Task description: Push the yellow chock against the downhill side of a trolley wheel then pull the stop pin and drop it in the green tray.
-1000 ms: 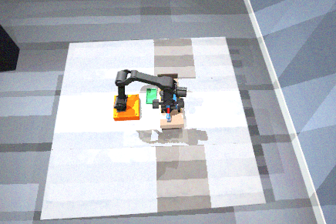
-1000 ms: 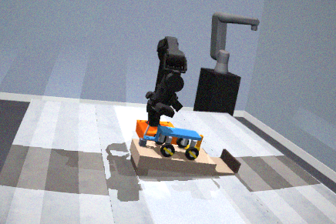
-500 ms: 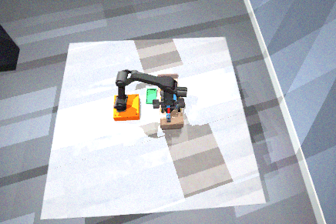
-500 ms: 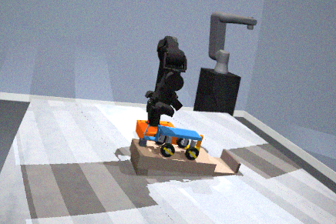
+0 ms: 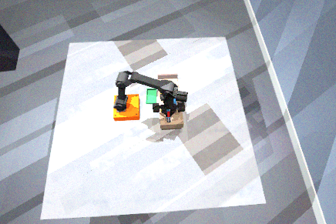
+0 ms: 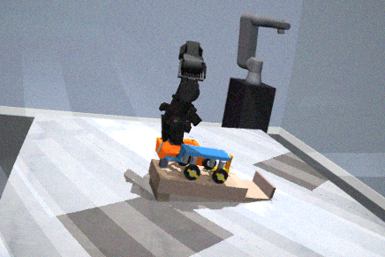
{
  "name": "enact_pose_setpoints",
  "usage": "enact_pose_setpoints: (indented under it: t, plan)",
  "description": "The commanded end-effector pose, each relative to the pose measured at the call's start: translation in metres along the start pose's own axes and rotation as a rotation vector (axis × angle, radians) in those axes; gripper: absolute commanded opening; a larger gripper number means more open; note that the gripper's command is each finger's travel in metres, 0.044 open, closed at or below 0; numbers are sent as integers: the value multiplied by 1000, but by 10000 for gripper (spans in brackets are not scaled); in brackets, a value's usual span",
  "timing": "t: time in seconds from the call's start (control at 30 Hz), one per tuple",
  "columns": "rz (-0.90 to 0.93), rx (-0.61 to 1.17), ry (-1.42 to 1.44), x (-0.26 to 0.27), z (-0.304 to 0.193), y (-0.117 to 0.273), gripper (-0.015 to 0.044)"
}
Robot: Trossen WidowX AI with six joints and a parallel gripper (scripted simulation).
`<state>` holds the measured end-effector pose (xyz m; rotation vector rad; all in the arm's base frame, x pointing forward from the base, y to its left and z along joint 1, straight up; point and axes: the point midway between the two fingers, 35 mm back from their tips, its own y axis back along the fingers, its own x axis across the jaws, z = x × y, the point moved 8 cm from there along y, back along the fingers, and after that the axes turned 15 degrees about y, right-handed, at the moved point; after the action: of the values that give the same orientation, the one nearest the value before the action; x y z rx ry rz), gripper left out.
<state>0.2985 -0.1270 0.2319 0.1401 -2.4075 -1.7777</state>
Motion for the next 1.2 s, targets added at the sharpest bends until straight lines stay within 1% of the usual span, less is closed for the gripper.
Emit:
enact_pose_setpoints:
  t: [0.0, 0.13, 0.87, 1.03, 1.17]
  plan:
    - [-12, 7, 1, -1, -6, 4, 0]
    - [-12, 7, 2, 3, -5, 4, 0]
    - [-5, 5, 4, 78, 14, 0, 0]
    - [-5, 5, 4, 80, 16, 0, 0]
    - [-6, 4, 4, 76, 28, 2, 0]
